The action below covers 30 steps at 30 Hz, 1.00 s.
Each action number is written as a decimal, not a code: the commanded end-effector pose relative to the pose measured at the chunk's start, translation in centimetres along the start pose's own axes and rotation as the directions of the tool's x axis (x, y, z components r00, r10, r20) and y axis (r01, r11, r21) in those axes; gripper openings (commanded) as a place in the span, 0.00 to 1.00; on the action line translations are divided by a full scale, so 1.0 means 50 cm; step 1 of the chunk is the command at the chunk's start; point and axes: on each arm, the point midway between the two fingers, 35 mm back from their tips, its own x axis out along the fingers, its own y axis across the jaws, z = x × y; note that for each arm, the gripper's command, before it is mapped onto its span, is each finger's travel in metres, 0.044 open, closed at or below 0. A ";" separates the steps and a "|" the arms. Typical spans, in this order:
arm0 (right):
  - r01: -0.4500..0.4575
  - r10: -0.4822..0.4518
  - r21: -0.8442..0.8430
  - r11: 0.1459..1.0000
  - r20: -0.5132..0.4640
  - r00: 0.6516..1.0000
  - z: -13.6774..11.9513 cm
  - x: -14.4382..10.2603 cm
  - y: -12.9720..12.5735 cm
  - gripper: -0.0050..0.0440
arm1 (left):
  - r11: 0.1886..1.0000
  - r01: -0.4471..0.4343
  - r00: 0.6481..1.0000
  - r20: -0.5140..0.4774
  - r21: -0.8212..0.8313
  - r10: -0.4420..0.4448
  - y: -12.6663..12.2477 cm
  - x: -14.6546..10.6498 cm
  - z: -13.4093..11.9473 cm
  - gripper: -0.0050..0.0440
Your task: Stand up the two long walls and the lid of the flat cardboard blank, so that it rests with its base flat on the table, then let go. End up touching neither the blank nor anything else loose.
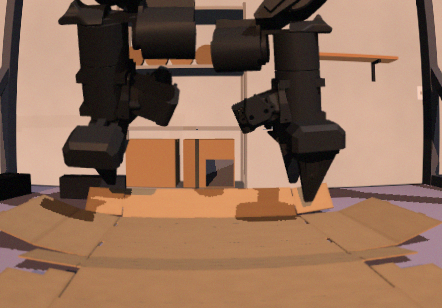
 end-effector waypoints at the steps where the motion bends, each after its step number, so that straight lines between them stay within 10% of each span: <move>1: 0.004 -0.004 -0.014 1.000 0.023 1.000 0.007 -0.014 0.007 0.51 | 0.978 -0.209 0.978 -0.011 -0.025 0.209 -0.023 -0.010 0.021 0.92; 9: 0.004 -0.004 -0.014 1.000 0.023 1.000 0.007 -0.014 0.007 0.51 | 0.901 -0.433 0.901 0.023 -0.041 0.434 -0.044 -0.023 0.028 0.92; 18: 0.004 -0.004 -0.014 1.000 0.023 1.000 0.007 -0.014 0.007 0.51 | 0.704 -0.709 0.692 0.144 -0.051 0.707 -0.084 -0.061 0.036 0.92; 26: 0.004 -0.004 -0.014 1.000 0.023 1.000 0.007 -0.014 0.007 0.51 | 0.693 -0.719 0.680 0.153 -0.052 0.717 -0.087 -0.063 0.037 0.92; 30: 0.008 -0.011 0.096 0.995 0.025 1.000 0.013 -0.013 0.002 0.51 | 0.693 -0.719 0.680 0.153 -0.052 0.717 -0.087 -0.063 0.037 0.72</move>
